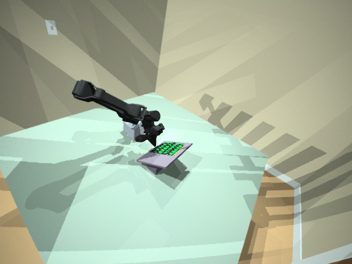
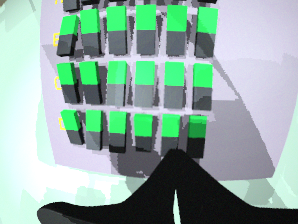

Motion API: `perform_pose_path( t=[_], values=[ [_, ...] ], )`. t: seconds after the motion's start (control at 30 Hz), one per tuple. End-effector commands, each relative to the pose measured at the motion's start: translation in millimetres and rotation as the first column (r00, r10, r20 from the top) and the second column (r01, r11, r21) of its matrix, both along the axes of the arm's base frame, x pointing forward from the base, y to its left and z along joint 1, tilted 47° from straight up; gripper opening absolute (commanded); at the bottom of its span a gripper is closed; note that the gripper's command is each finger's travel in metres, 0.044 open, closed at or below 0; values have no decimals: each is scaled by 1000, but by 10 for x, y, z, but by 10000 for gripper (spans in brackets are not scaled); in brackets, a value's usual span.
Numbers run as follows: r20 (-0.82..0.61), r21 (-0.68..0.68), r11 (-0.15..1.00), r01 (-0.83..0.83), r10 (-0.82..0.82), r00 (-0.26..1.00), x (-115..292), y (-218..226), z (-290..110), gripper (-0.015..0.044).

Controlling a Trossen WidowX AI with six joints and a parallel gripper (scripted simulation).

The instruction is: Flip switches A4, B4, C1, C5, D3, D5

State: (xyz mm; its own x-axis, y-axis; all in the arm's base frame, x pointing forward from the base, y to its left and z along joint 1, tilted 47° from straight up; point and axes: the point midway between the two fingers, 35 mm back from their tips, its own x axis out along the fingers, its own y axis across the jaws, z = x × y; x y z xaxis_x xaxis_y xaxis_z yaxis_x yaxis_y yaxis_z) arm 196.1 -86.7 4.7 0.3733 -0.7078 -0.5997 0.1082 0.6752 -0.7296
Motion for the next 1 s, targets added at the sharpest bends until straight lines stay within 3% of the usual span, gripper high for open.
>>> perform_pose_path(
  t=[0.0,0.97],
  values=[
    [-19,2,1000,-3,3,1000,-20,-31,-63,0],
    [-19,2,1000,-3,3,1000,7,-91,-115,0]
  ],
)
